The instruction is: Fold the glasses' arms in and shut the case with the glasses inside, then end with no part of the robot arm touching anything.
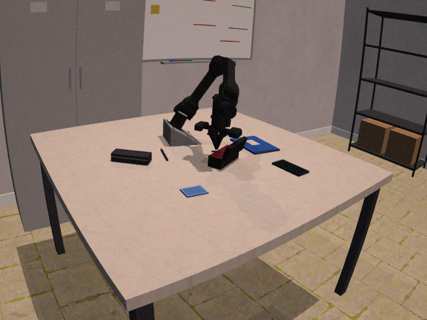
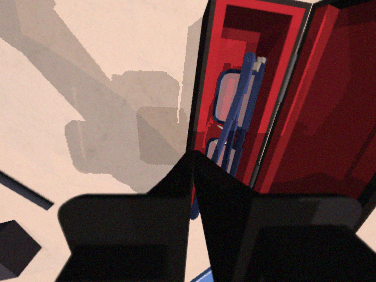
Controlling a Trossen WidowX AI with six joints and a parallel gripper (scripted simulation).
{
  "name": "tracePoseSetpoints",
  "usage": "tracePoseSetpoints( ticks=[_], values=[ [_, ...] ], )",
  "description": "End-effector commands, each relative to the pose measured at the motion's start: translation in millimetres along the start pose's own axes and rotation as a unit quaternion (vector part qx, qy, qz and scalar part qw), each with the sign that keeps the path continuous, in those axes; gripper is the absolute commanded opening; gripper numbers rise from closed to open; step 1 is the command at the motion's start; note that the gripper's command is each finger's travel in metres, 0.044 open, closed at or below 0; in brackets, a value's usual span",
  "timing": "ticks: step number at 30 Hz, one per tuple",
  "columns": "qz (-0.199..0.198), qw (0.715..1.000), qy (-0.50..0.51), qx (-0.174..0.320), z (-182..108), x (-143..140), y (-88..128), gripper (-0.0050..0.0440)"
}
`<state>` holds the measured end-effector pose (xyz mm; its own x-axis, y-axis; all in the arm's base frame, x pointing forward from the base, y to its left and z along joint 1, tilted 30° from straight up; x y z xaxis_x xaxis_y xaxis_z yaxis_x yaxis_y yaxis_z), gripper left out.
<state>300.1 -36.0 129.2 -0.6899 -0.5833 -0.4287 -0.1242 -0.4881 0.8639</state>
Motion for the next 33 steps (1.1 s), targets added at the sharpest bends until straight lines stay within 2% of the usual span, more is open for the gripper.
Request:
tracePoseSetpoints(
  ticks=[1,6,8,11,20,25,27,30,33],
  values=[
    [-0.002,1.000,-0.001,0.000,17,0,11,0.0000],
    [-0.002,1.000,-0.001,0.000,25,-34,19,0.0000],
    [-0.002,1.000,-0.001,0.000,25,-34,19,0.0000],
    [-0.002,1.000,-0.001,0.000,43,-47,20,0.0000],
    [-0.002,1.000,-0.001,0.000,86,-61,19,0.0000],
    [-0.002,1.000,-0.001,0.000,97,-65,14,0.0000],
    [-0.002,1.000,0.001,-0.004,94,-66,25,0.0000],
    [-0.002,1.000,-0.001,0.000,98,-65,61,0.0000],
    [-0.002,1.000,-0.001,0.000,98,-65,64,0.0000]
  ],
)
Point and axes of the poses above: the point midway between the two fingers, 35 mm back from their tips, its own y axis back along the fingers, its own x axis across the jaws, z = x × y, the point moved 7 cm from there along y, back along the fingers, and after that the axes turned 13 degrees about y, right-handed, at the moved point
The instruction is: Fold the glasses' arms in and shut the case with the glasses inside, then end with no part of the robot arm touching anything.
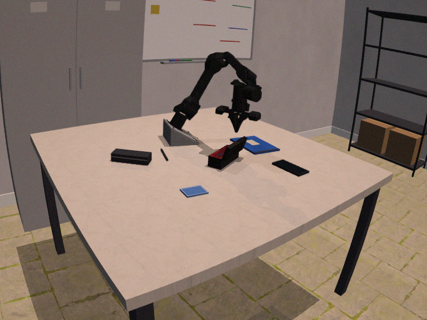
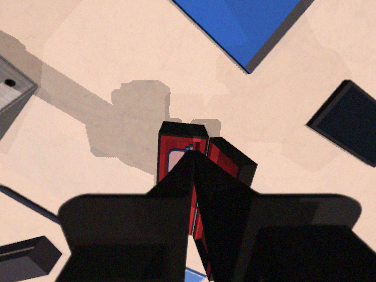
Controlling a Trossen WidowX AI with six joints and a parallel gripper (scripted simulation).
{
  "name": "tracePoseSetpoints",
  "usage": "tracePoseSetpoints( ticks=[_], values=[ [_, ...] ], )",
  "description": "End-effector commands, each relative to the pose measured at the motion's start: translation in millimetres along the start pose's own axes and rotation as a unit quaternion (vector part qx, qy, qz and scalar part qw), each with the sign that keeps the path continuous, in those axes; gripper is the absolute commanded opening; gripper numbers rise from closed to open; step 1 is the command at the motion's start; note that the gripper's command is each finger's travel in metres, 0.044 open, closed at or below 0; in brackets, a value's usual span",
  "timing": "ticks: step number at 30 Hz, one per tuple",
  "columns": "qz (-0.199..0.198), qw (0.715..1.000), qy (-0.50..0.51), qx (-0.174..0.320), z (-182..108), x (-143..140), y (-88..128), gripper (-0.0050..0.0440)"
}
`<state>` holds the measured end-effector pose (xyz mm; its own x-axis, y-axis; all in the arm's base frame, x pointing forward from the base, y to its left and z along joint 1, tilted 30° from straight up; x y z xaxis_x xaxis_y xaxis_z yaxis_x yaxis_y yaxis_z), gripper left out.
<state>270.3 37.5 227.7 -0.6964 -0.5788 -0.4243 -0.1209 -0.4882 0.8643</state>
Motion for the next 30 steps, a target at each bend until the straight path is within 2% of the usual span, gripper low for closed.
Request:
tracePoseSetpoints(
  ticks=[1,16,24,26,30],
  values=[
    [-0.003,1.000,0.004,0.001,3,0,11,0.0000],
    [0.000,1.000,-0.003,0.001,3,0,8,0.0000],
    [0.001,0.992,-0.130,0.002,-11,-1,10,0.0000],
    [0.001,0.992,-0.130,0.002,-11,-1,10,0.0000],
    [0.001,0.980,-0.198,0.003,-19,-1,10,0.0000]
  ],
)
Point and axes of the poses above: the point midway between the two fingers, 35 mm back from their tips, its own y axis back along the fingers, its own x axis across the jaws, z = x × y, the point moved 7 cm from there along y, back along the fingers, and after that the axes turned 13 degrees about y, right-handed, at the moved point
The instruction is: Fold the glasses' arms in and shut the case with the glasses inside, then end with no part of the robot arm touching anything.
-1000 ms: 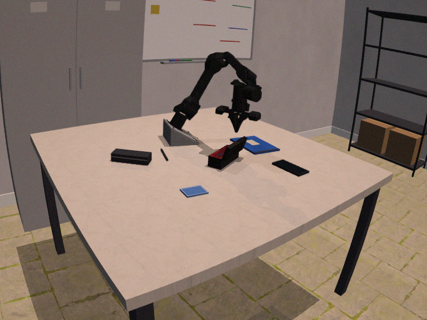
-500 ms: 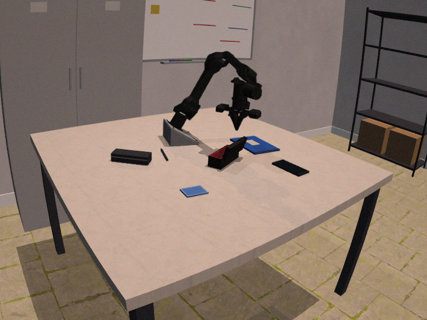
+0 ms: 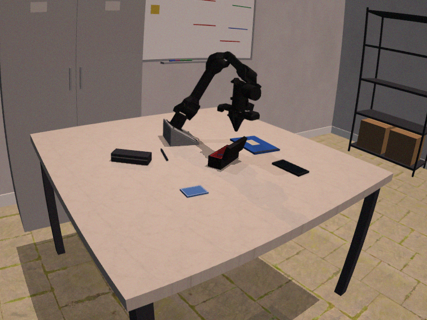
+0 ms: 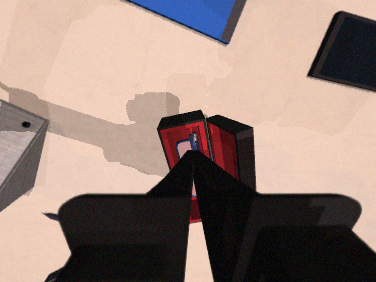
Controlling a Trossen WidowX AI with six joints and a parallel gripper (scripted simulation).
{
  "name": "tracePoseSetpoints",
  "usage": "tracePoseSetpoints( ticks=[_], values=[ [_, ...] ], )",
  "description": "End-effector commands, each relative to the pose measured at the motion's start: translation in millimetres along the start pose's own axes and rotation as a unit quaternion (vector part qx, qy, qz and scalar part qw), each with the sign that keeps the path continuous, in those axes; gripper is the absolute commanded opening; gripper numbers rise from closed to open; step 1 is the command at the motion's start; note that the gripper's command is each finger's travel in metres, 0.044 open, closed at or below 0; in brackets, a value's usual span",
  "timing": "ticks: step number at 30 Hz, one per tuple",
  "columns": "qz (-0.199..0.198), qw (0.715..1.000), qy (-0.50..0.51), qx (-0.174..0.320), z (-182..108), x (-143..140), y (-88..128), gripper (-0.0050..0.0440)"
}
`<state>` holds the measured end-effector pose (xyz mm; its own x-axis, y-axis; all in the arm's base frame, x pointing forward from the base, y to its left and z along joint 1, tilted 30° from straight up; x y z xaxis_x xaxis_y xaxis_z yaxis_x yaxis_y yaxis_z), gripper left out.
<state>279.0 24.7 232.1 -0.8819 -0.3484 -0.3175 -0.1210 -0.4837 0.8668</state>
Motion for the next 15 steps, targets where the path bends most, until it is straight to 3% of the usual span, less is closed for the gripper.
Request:
tracePoseSetpoints(
  ticks=[1,15],
  values=[
    [0.000,0.998,-0.059,0.001,-7,-3,2,0.0000],
    [0.000,0.965,-0.264,0.002,-31,-9,4,0.0000]
  ],
)
Point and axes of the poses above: the point midway between the two fingers, 35 mm back from their tips, its own y axis back along the fingers, its own x axis across the jaws, z = x × y, the point moved 7 cm from there along y, back along the fingers, and after that the axes turned 13 degrees about y, right-handed, at the moved point
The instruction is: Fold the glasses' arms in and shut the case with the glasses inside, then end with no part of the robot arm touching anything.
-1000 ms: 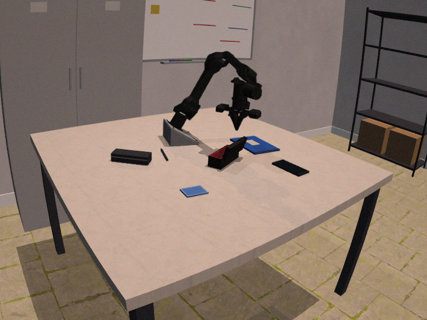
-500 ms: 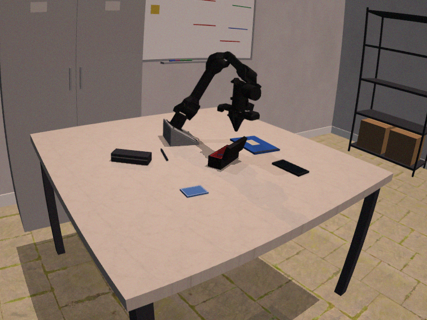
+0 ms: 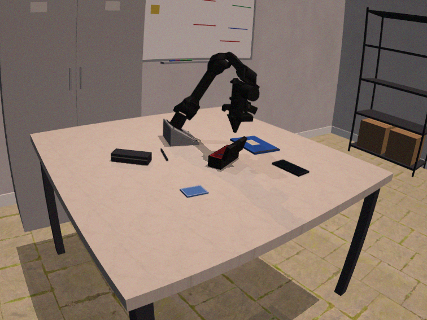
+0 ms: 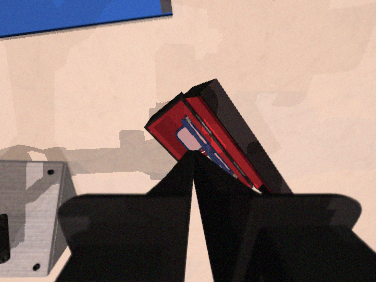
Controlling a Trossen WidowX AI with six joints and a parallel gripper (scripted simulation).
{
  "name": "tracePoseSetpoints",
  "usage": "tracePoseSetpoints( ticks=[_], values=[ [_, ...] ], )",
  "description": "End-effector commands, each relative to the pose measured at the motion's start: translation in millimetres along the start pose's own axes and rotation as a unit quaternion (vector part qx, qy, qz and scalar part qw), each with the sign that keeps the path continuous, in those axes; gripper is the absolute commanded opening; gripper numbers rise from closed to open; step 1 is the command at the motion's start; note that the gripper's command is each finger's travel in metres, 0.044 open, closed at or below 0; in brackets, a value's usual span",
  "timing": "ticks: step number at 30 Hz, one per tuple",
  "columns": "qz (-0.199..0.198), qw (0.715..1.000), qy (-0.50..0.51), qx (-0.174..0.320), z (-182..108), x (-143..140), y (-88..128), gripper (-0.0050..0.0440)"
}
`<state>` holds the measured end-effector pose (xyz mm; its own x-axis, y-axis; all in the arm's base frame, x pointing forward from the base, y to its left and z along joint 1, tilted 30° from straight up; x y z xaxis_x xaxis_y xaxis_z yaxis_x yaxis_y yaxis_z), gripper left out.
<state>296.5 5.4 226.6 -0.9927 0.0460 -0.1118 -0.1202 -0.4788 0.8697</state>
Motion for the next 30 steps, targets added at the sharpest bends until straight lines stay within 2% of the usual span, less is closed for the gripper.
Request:
tracePoseSetpoints(
  ticks=[1,13,15,22,30],
  values=[
    [-0.001,0.999,-0.053,-0.001,-5,-6,1,0.0000],
    [-0.001,0.966,-0.258,0.000,-25,-20,3,0.0000],
    [-0.001,0.966,-0.258,0.000,-25,-20,3,0.0000],
    [-0.001,0.928,-0.373,0.000,-38,-28,4,0.0000],
    [-0.001,0.867,-0.498,0.000,-54,-36,5,0.0000]
  ],
)
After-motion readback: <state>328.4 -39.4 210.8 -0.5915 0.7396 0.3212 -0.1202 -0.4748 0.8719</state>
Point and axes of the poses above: the point midway between the two fingers, 35 mm back from their tips, its own y axis back along the fingers, its own x axis across the jaws, z = x × y, the point moved 7 cm from there along y, back along the fingers, and after that the axes turned 13 degrees about y, right-handed, at the moved point
